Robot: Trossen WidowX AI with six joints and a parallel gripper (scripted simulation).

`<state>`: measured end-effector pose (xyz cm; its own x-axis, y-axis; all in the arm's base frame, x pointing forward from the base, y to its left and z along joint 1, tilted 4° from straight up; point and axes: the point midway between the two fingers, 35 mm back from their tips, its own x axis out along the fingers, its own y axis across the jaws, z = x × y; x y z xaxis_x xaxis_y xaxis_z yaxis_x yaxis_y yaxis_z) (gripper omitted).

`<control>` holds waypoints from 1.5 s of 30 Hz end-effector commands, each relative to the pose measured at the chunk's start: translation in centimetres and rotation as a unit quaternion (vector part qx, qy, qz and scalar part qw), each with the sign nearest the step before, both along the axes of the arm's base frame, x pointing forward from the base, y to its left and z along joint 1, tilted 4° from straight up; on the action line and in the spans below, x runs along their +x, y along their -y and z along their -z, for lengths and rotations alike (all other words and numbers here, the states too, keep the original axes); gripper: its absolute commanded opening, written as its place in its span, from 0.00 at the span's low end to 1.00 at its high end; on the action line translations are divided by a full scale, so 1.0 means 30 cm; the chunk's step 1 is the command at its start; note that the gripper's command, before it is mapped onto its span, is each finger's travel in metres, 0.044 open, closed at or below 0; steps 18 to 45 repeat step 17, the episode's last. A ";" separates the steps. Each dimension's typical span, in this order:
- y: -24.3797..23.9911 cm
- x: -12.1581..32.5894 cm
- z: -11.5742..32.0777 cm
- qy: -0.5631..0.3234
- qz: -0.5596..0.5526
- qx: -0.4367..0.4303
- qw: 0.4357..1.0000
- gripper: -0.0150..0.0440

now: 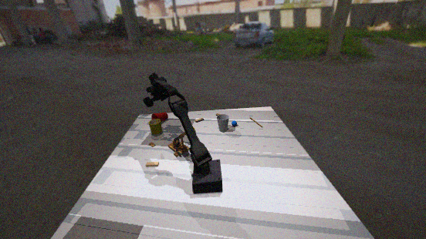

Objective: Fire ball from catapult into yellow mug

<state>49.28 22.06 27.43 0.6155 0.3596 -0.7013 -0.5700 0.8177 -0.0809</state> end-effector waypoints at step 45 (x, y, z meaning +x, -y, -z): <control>0.000 0.000 0.000 0.000 0.000 0.000 1.000 1.00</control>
